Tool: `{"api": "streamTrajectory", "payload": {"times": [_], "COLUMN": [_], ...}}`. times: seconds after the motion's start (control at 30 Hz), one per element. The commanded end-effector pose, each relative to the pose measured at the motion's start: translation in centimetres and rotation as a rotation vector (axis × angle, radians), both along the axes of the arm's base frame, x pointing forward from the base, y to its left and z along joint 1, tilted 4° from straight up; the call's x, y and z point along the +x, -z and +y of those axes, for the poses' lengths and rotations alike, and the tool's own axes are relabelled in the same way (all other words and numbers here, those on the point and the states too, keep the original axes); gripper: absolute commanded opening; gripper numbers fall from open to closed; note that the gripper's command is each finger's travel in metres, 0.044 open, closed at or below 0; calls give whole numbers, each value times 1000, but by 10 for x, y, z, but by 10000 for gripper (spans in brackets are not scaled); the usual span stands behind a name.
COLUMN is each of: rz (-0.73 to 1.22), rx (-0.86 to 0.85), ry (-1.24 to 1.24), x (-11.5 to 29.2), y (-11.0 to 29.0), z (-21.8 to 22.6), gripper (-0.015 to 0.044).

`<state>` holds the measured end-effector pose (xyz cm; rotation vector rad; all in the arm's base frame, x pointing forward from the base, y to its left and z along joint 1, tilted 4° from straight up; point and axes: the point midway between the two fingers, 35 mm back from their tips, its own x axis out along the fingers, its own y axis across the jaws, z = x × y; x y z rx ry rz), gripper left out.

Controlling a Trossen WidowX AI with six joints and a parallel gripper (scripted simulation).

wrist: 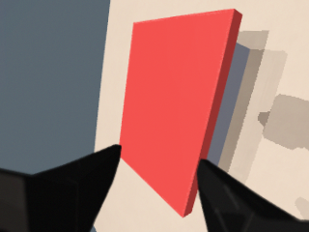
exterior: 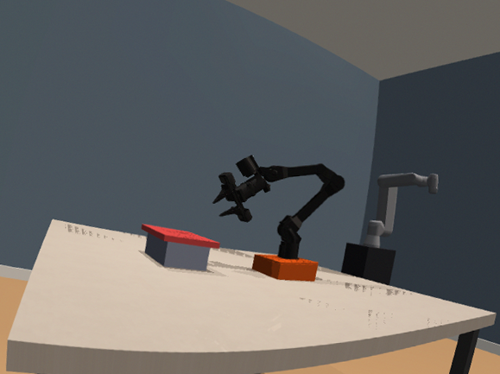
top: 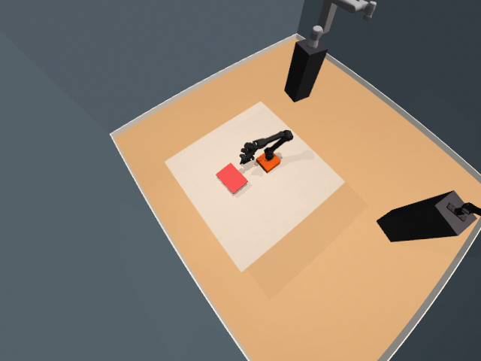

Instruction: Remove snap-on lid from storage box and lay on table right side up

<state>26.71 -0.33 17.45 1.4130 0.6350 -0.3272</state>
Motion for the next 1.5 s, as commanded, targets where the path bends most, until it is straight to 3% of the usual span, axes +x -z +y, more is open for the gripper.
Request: {"api": "streamTrajectory", "payload": {"times": [0.0,0.13,0.37,1.47], "rz": [-1,-3,-2,-3], "rx": [0,1,1,1], "ry": [-12,-23,-23,-23], "x": [-1,-2,2,38], "y": [0,3,66,88], "z": [2,5,4,10], "gripper": [235,235,235,235]}}
